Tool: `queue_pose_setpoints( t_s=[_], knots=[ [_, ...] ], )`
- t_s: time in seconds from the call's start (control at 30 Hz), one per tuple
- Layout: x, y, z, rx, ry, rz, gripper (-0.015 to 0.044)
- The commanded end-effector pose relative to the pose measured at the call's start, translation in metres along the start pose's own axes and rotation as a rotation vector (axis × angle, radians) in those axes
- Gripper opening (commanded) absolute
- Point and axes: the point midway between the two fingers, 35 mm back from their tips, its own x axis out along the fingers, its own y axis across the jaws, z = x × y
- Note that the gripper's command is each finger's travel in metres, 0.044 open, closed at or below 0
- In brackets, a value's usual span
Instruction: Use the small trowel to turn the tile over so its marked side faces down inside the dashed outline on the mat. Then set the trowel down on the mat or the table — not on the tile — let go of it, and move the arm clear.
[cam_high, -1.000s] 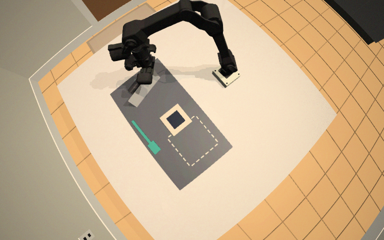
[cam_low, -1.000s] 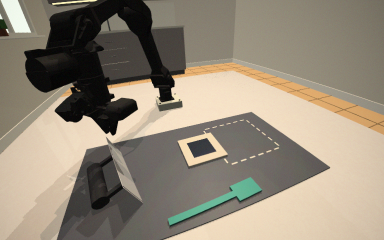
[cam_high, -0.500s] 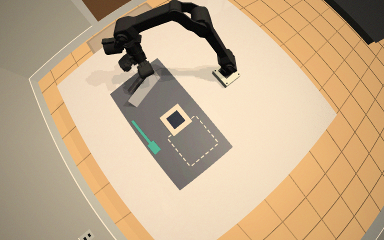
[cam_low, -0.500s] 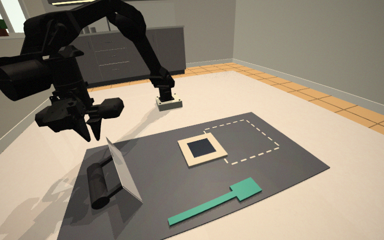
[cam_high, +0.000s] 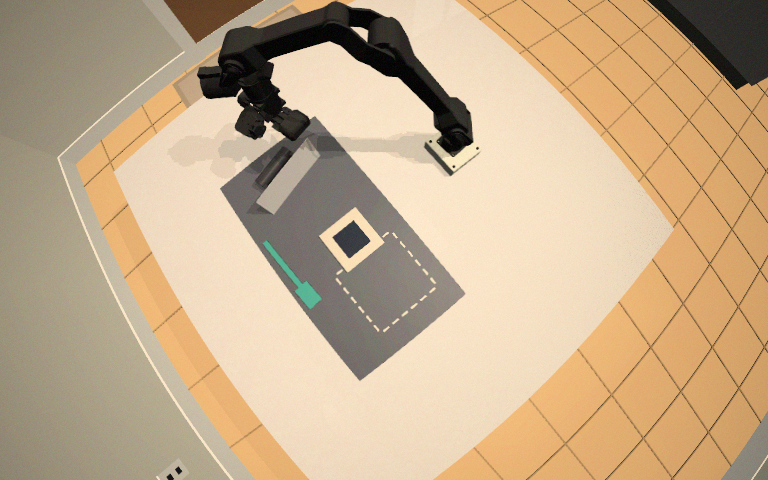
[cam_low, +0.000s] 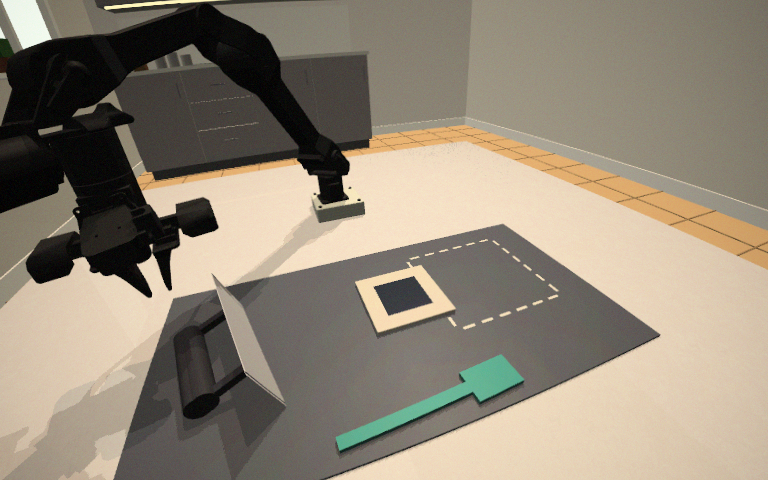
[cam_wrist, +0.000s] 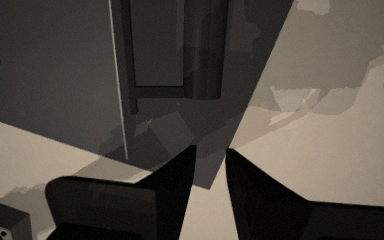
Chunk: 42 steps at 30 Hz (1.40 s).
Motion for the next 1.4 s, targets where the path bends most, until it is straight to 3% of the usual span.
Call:
queue_pose_setpoints(
  t_s=[0.0,1.37],
  knots=[
    [0.001,-0.001,0.0,-0.027,0.003,0.001,0.01],
    [0.021,0.055,0.0,-0.027,0.003,0.006,0.01]
  ],
)
